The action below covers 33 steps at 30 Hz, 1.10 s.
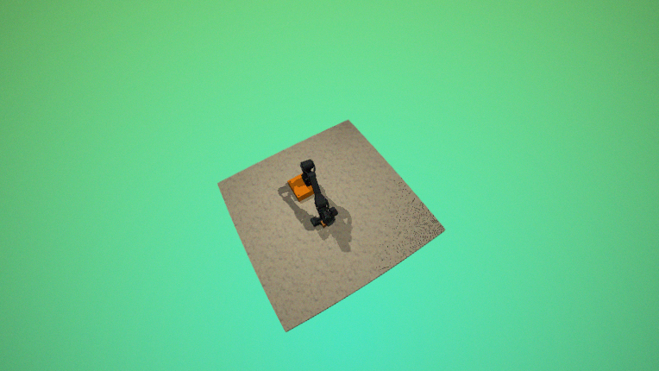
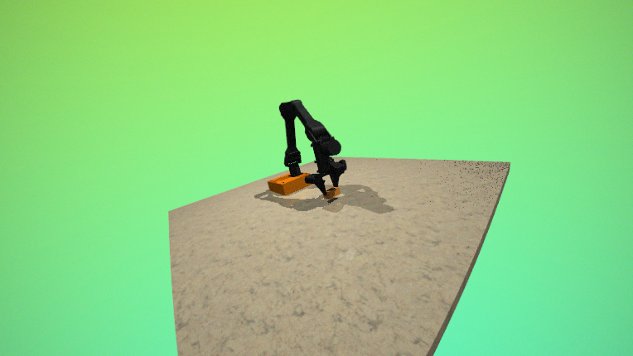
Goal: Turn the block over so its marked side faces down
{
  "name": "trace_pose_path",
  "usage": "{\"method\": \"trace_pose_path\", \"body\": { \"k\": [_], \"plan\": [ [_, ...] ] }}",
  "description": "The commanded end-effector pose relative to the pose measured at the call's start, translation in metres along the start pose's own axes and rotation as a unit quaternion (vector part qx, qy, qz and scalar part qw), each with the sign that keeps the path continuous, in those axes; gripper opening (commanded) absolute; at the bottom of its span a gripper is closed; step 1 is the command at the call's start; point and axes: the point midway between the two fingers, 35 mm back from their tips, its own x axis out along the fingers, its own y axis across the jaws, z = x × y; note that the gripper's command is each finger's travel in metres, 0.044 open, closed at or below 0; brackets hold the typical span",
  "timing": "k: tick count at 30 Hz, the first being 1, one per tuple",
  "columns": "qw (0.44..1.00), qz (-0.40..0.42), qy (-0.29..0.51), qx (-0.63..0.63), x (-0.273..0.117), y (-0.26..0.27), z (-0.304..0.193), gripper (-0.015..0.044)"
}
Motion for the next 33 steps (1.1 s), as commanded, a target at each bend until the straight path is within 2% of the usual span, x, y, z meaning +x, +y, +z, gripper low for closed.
{"method": "trace_pose_path", "body": {
  "k": [1, 24, 33],
  "plan": [
    [0.999, 0.002, -0.035, 0.0, -0.0032, -0.0005, 0.0017, 0.0],
    [0.976, 0.0, -0.219, -0.003, -0.0038, -0.0001, -0.006, 0.0],
    [0.972, 0.0, -0.234, -0.003, -0.0001, -0.0005, -0.0043, 0.0]
  ]
}}
